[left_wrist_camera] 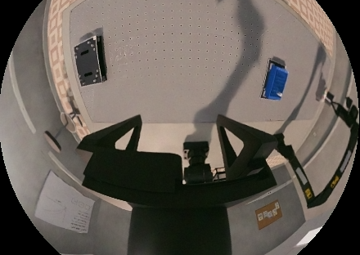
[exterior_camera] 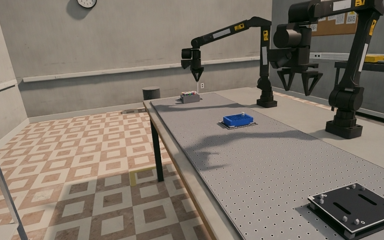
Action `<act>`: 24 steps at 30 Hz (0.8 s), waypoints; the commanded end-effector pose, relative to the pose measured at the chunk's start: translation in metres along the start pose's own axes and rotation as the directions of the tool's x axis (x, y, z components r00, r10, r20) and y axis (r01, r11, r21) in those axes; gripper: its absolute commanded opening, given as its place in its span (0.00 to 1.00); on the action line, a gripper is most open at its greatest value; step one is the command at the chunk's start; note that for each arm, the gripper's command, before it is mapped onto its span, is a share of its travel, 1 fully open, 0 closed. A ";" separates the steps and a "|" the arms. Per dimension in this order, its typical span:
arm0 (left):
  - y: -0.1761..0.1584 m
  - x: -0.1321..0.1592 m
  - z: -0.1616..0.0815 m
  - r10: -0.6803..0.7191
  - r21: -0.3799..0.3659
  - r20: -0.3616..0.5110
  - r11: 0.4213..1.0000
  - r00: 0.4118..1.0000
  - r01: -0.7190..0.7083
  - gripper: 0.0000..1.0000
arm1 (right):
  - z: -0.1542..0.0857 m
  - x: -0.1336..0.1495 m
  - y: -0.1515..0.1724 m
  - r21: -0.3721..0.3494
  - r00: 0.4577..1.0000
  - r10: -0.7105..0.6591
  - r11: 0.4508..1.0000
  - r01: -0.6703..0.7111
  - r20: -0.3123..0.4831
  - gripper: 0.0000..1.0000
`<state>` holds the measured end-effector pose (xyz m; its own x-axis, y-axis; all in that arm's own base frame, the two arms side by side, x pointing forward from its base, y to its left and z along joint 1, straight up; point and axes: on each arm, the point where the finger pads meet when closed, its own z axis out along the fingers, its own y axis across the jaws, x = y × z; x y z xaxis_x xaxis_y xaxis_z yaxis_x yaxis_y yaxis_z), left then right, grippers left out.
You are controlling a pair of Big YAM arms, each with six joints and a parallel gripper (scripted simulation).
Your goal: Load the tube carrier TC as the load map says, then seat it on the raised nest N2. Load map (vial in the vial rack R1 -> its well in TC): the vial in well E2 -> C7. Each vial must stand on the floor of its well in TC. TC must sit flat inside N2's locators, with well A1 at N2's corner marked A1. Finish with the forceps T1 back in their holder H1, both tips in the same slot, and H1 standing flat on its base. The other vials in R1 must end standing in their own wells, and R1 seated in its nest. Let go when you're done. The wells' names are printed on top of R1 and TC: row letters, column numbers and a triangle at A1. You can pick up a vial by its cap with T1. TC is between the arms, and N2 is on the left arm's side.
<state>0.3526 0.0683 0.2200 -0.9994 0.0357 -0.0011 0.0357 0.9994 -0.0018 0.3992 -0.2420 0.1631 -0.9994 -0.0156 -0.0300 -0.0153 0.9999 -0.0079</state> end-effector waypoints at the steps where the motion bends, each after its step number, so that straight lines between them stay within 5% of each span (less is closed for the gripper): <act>1: 0.003 -0.008 -0.014 -0.005 -0.010 0.034 1.000 0.999 0.006 1.00 | -0.015 -0.012 -0.019 0.014 1.000 -0.002 1.000 0.002 0.027 0.07; 24: 0.003 -0.008 -0.014 -0.005 -0.010 0.034 1.000 0.999 0.006 1.00 | -0.015 -0.015 -0.055 0.016 1.000 -0.002 1.000 0.002 0.026 0.07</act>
<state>0.3526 0.0683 0.2200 -0.9994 0.0357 -0.0011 0.0357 0.9994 -0.0018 0.4024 -0.2806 0.1617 -0.9996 -0.0095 -0.0259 -0.0093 0.9999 -0.0055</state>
